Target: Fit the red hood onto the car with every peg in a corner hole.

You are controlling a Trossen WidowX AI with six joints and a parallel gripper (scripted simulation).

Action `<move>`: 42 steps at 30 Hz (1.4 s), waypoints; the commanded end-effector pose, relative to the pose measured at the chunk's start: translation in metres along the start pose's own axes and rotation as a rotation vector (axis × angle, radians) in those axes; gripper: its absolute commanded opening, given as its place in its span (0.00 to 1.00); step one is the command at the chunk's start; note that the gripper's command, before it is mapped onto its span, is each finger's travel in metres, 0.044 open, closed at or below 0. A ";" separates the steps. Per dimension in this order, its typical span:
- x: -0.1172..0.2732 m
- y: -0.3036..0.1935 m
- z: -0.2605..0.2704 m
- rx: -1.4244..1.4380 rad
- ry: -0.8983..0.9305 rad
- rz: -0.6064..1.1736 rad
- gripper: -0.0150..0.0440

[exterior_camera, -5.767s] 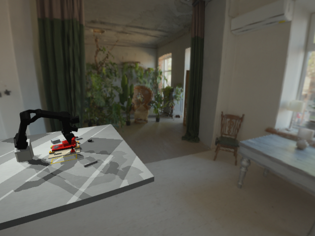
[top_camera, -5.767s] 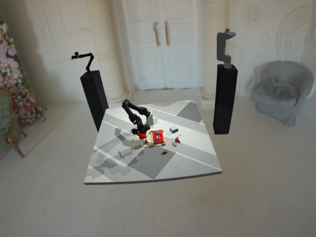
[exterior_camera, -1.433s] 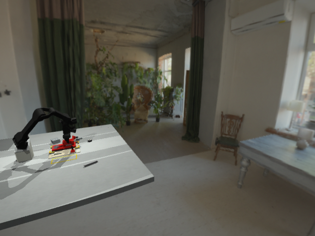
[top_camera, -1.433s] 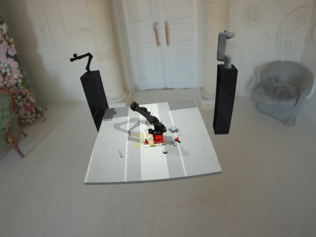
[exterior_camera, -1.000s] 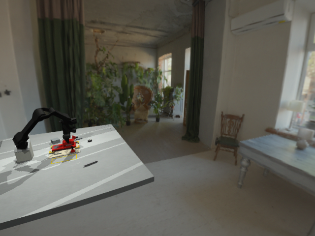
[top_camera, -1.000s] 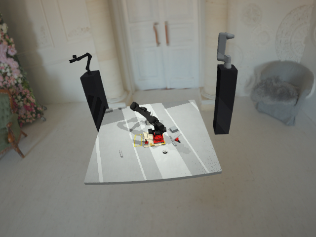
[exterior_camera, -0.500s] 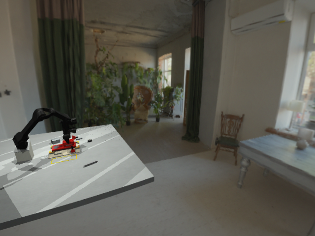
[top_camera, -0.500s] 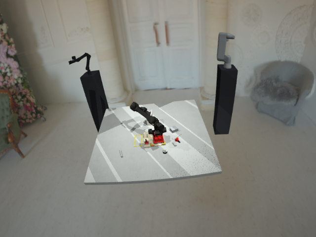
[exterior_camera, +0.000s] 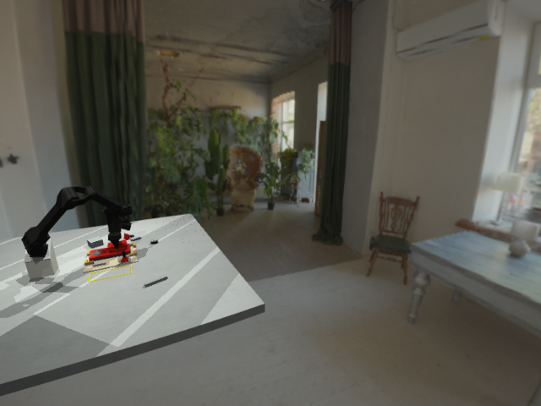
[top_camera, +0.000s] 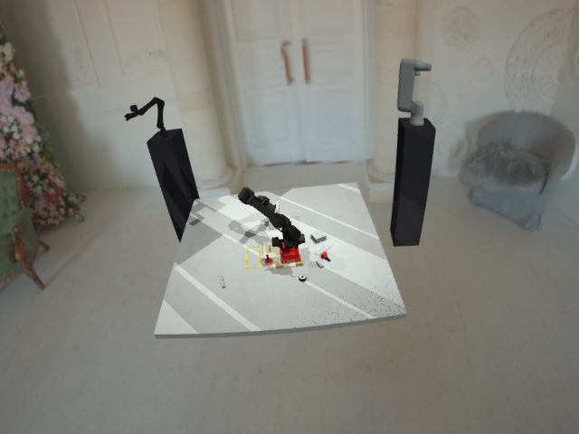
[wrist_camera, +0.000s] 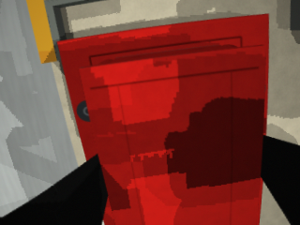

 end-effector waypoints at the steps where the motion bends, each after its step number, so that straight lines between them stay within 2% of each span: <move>1: -0.003 0.000 0.000 0.005 -0.004 -0.001 0.25; 12: -0.003 0.000 0.000 0.000 0.000 0.000 0.25; 29: -0.004 0.000 0.000 0.000 -0.001 0.000 1.00; 33: 0.008 0.001 0.001 0.000 0.001 0.001 1.00; 39: 0.066 0.001 0.001 0.000 0.001 0.005 1.00; 42: 0.068 0.001 0.001 0.000 0.000 0.006 1.00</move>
Point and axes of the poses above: the point midway between the two fingers, 35 mm back from their tips, its own x axis back along the fingers, its own z axis across the jaws, y = z × x, the point moved 6 cm from there along x, back along the fingers, and after that the axes turned 1 degree about -x, right-handed, at the moved point
